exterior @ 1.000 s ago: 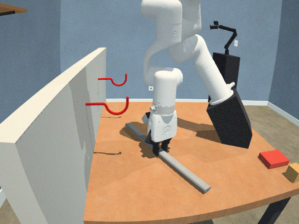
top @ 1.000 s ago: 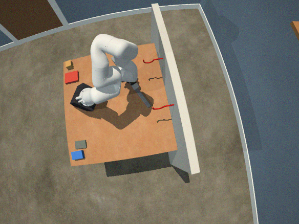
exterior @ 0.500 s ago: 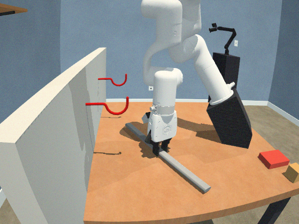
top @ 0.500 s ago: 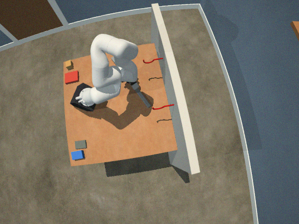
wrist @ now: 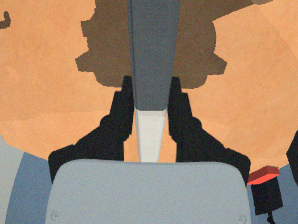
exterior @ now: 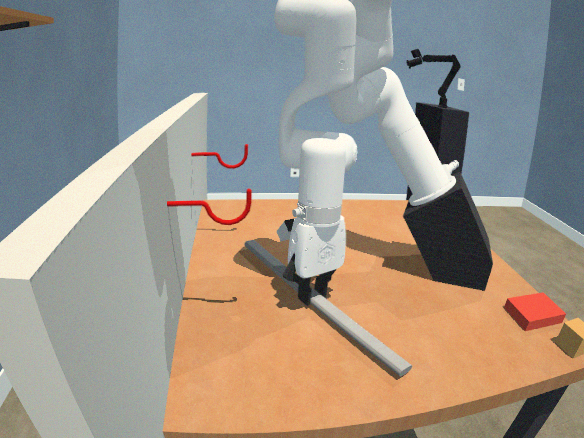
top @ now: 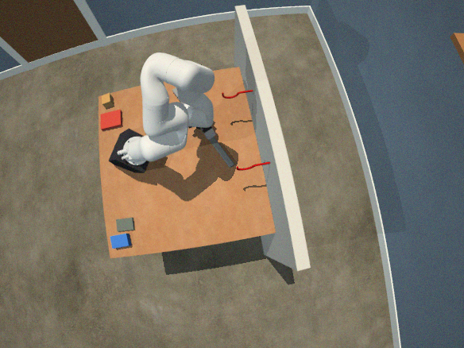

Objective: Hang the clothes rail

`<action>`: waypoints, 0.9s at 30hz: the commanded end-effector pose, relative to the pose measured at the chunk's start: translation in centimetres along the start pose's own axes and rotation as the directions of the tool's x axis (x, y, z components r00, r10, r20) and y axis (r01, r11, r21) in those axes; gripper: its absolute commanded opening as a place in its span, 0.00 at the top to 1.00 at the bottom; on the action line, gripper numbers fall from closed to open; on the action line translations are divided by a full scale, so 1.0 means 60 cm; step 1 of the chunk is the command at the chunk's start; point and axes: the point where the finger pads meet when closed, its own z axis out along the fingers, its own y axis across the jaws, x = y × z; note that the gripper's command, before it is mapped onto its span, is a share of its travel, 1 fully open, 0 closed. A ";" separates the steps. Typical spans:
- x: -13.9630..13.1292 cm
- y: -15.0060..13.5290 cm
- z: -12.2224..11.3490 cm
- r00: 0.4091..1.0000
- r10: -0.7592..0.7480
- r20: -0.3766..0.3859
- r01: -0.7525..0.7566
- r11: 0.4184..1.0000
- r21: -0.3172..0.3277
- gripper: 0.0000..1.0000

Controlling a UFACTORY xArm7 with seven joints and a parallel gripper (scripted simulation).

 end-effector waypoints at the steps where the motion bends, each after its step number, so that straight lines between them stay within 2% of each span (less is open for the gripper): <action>1: -0.001 -0.001 -0.001 1.000 0.000 0.001 0.000 1.000 0.001 1.00; 27: -0.001 -0.001 -0.025 1.000 0.000 0.001 0.000 1.000 0.002 1.00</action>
